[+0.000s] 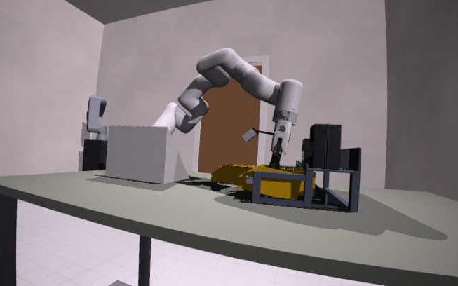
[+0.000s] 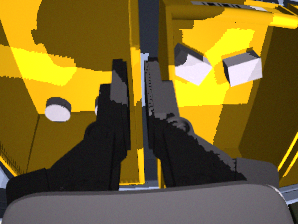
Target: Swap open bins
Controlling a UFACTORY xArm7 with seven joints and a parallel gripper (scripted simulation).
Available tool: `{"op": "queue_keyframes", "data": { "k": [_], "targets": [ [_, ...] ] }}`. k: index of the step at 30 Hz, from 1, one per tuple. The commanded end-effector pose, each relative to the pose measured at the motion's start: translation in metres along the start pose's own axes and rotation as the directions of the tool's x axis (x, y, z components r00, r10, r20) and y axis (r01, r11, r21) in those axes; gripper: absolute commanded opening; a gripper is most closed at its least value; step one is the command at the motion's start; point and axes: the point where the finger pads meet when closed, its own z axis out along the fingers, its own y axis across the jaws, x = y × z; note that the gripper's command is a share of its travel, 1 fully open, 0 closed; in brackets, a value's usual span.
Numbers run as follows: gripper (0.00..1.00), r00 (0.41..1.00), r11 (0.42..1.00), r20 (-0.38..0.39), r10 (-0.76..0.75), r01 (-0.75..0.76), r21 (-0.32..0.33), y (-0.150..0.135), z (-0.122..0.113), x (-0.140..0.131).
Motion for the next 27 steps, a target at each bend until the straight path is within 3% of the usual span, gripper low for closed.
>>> {"op": "queue_keyframes", "data": {
  "k": [1, 27],
  "targets": [
    [0.10, 1.000, 1.000, 0.005, 0.001, -0.001, 0.004, -0.001, -0.006, 0.000],
    [0.10, 1.000, 1.000, 0.005, 0.001, -0.001, 0.004, -0.001, -0.042, 0.005]
  ]
}}
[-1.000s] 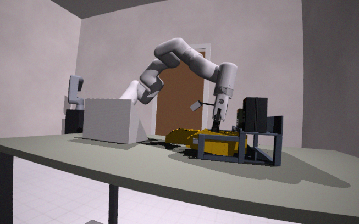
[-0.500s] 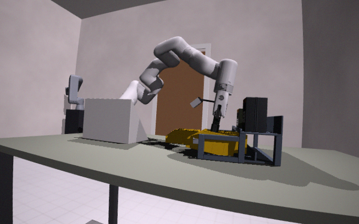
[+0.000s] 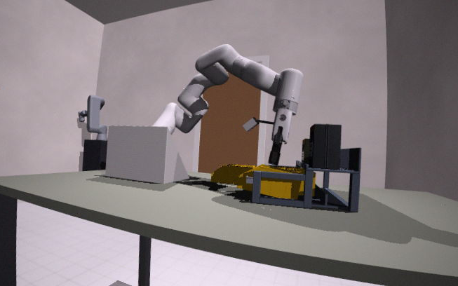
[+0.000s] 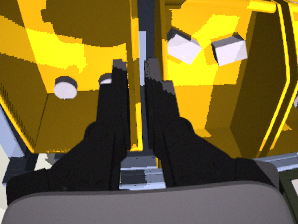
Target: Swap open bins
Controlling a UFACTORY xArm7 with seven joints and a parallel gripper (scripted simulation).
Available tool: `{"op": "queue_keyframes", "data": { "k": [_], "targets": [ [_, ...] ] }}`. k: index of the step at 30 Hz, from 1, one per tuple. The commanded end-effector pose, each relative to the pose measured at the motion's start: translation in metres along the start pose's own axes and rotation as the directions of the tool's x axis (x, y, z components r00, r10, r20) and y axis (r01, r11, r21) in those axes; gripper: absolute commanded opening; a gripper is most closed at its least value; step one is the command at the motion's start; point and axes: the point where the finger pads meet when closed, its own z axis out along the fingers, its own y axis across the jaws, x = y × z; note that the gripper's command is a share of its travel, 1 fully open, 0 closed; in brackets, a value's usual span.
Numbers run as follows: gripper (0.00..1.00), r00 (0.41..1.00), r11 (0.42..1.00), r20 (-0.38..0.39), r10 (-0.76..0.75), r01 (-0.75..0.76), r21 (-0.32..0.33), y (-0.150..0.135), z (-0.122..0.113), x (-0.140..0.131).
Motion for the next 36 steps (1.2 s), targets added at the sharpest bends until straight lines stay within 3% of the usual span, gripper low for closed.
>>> {"op": "queue_keyframes", "data": {
  "k": [1, 36],
  "targets": [
    [0.10, 1.000, 1.000, 0.004, 0.001, -0.001, 0.003, -0.001, -0.008, 0.000],
    [0.10, 1.000, 1.000, 0.004, 0.001, -0.001, 0.003, -0.001, -0.054, 0.008]
  ]
}}
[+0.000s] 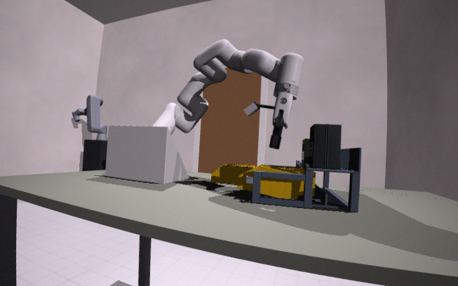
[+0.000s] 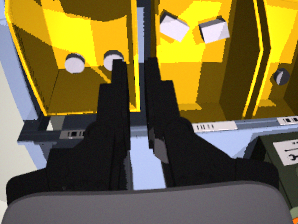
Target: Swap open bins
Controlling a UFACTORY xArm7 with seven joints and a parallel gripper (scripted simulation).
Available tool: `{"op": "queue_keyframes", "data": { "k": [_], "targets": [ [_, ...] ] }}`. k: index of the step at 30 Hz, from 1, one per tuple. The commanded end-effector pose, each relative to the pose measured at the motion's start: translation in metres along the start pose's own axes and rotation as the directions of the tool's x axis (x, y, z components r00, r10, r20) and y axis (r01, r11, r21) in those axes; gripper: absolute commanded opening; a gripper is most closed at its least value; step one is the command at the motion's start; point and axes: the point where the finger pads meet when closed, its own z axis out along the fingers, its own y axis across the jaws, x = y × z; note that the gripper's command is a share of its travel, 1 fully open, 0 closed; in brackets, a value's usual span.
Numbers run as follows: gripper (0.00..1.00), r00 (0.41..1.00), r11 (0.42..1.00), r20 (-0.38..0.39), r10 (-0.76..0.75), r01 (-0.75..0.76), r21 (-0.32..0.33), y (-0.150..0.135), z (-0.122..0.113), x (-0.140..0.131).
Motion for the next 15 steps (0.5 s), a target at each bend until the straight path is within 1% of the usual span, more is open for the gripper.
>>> {"op": "queue_keyframes", "data": {
  "k": [1, 15],
  "targets": [
    [0.10, 1.000, 1.000, 0.004, 0.001, -0.001, 0.003, -0.0010, -0.0047, -0.0001],
    [0.10, 1.000, 1.000, 0.004, 0.001, -0.001, 0.003, -0.0010, -0.0117, 0.0010]
  ]
}}
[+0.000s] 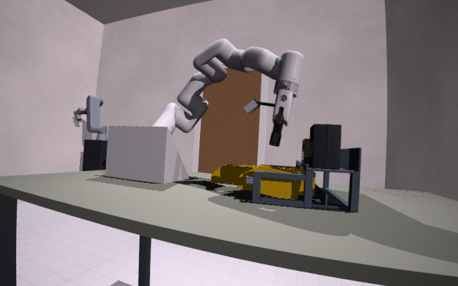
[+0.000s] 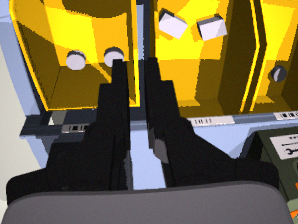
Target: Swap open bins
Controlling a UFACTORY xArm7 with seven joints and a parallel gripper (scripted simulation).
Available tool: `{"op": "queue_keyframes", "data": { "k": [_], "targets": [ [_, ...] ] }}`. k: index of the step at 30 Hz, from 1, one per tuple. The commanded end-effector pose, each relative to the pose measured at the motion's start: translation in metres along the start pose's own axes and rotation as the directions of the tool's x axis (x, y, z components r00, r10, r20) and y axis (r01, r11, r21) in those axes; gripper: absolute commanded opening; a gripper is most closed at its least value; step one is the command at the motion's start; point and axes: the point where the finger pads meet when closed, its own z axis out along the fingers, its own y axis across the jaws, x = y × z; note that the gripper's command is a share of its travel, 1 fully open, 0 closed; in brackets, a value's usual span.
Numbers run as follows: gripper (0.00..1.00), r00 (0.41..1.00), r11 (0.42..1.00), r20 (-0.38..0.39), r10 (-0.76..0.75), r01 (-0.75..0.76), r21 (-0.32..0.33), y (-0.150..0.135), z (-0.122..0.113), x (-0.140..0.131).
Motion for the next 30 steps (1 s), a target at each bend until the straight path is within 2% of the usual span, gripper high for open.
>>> {"op": "queue_keyframes", "data": {
  "k": [1, 11, 12, 30],
  "targets": [
    [0.10, 1.000, 1.000, 0.004, 0.001, -0.001, 0.003, -0.0010, -0.0035, -0.0004],
    [0.10, 1.000, 1.000, 0.004, 0.001, -0.001, 0.003, -0.0010, -0.0041, -0.0003],
    [0.00, 1.000, 1.000, 0.004, 0.001, -0.001, 0.003, -0.0010, -0.0041, -0.0003],
    [0.00, 1.000, 1.000, 0.004, 0.001, -0.001, 0.003, -0.0010, -0.0041, -0.0003]
  ]
}}
